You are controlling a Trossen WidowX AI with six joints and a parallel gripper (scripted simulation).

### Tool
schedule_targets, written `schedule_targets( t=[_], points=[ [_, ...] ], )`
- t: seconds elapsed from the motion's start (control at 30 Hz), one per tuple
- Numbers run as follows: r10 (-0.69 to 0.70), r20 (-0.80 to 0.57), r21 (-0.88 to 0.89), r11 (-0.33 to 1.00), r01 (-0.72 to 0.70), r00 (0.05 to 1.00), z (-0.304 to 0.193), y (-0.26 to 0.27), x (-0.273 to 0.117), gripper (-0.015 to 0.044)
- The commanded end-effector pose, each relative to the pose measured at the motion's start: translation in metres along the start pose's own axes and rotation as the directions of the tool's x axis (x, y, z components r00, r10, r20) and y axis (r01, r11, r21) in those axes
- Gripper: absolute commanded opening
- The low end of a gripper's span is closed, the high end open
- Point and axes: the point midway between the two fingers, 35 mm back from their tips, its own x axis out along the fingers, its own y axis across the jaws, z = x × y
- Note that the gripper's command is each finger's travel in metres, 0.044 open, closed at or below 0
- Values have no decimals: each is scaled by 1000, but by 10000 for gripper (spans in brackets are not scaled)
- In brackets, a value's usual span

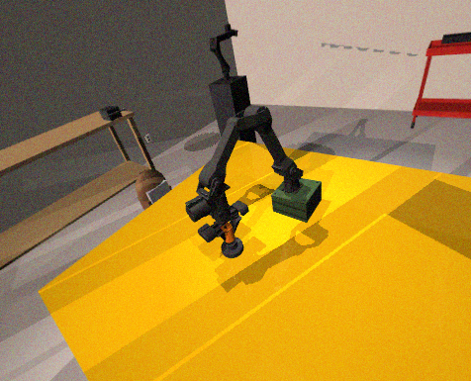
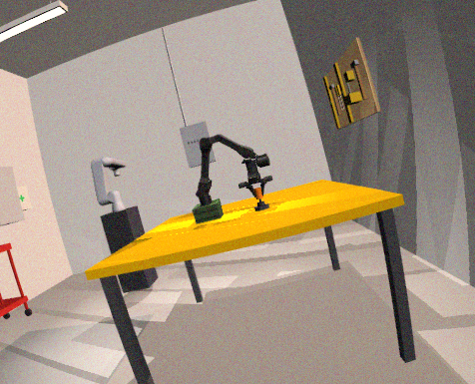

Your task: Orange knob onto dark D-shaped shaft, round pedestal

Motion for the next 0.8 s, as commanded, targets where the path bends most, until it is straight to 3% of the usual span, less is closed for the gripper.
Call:
schedule_targets(
  t=[0.0, 0.63, 0.77],
  points=[
    [0, 4, 11, 1000, 0, 1000, 1, 0, 1, 0],
    [0, 4, 11, 1000, 0, 1000, 1, 1, -4, 0],
    [0, 4, 97, 995, -1, 1000, 1, 2, -4, 0]
  ],
)
